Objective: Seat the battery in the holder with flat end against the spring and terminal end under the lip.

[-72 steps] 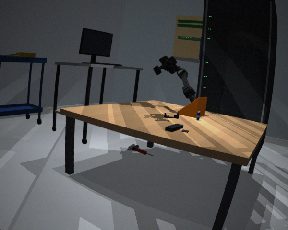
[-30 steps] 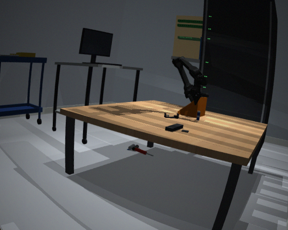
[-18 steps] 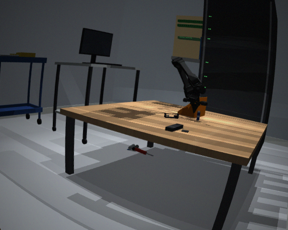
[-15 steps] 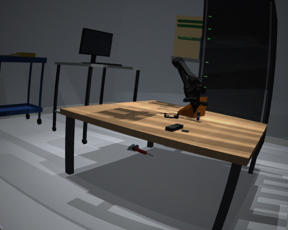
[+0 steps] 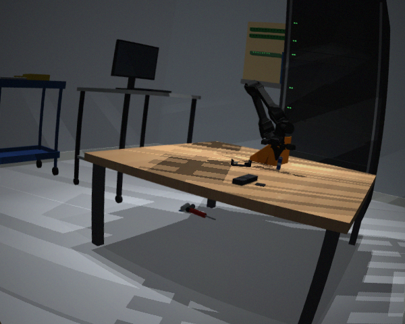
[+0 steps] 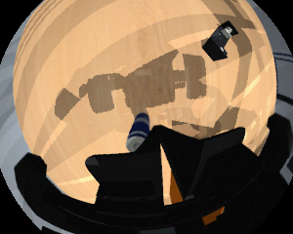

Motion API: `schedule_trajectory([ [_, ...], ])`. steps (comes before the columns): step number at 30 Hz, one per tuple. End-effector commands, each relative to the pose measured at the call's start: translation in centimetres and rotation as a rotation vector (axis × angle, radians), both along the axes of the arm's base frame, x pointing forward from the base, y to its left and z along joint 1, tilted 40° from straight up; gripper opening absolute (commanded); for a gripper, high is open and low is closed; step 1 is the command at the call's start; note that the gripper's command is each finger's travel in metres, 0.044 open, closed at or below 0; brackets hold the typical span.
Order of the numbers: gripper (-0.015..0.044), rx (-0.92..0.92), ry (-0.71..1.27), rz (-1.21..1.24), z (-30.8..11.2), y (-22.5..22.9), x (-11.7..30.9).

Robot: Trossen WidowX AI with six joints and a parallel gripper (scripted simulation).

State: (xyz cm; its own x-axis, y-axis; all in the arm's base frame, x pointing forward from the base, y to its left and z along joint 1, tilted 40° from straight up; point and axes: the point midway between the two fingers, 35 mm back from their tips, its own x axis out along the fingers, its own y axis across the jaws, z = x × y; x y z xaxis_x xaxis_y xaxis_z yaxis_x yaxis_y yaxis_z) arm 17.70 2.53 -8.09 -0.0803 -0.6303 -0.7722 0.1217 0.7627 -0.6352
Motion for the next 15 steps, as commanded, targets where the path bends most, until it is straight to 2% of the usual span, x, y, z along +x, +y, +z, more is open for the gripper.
schedule_trajectory([
  [1, 0.0000, 0.003, 0.002, -0.005, -0.6, 0.6, 0.1],
  [15, 0.0000, 0.003, 0.001, -0.006, -2.1, 2.4, 0.2],
])
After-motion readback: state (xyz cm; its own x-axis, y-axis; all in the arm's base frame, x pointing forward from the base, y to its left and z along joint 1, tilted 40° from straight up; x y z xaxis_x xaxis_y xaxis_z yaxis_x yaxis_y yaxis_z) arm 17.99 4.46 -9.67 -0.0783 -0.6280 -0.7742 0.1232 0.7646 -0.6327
